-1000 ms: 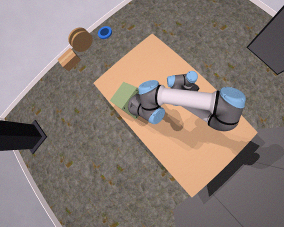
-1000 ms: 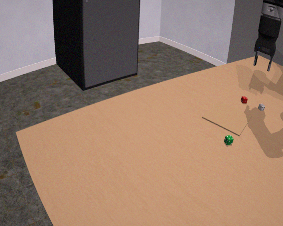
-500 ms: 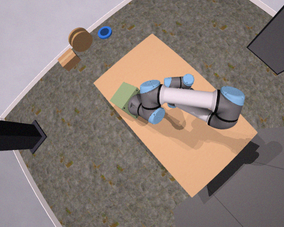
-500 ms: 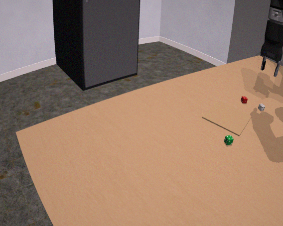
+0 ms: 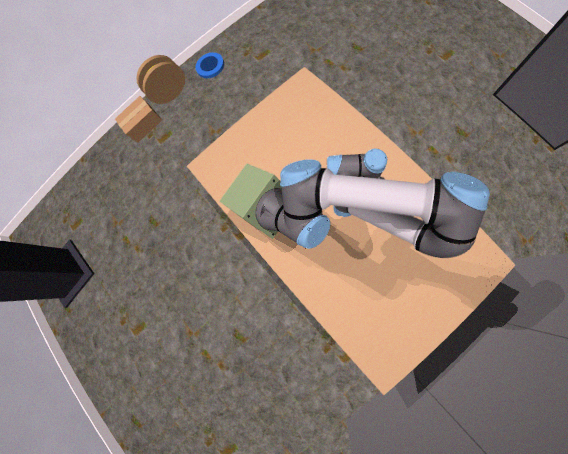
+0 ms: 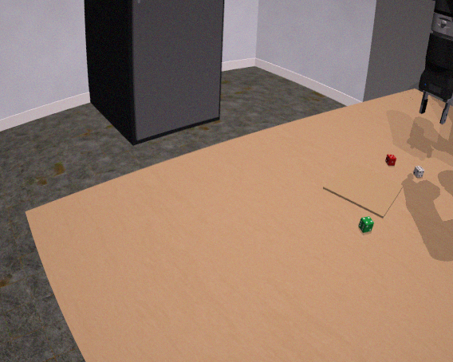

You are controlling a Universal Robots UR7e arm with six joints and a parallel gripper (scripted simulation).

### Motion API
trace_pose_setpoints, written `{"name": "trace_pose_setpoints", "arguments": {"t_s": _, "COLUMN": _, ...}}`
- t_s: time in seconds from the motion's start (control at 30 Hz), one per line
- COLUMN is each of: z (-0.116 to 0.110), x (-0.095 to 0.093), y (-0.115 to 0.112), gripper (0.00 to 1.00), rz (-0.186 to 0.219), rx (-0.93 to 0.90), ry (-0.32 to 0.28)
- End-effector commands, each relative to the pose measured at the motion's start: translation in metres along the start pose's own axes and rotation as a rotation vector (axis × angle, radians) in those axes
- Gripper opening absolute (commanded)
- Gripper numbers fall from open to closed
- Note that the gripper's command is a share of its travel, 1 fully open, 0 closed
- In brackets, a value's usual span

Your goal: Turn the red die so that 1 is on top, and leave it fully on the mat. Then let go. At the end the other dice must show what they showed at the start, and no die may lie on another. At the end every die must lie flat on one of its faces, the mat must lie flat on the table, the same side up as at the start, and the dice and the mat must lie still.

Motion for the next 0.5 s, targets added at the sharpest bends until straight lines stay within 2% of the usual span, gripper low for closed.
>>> {"name": "trace_pose_setpoints", "arguments": {"t_s": 0.0, "z": 0.0001, "x": 0.0003, "y": -0.0001, "gripper": 1.0, "rz": 0.001, "rx": -0.001, "ry": 0.001}}
{"name": "trace_pose_setpoints", "arguments": {"t_s": 0.3, "z": 0.0001, "x": -0.0007, "y": -0.0001, "gripper": 1.0, "rz": 0.001, "rx": -0.001, "ry": 0.001}}
{"name": "trace_pose_setpoints", "arguments": {"t_s": 0.47, "z": 0.0001, "x": -0.009, "y": -0.0001, "gripper": 1.0, "rz": 0.001, "rx": -0.001, "ry": 0.0}}
Point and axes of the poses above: the point where the finger pads meet when closed, its own x axis back along the fingers, its own y axis across the jaws, z = x × y, the point moved 1 cm from there along x, back along the fingers, and after that the axes turned 14 degrees about x, right-handed, at the moved point
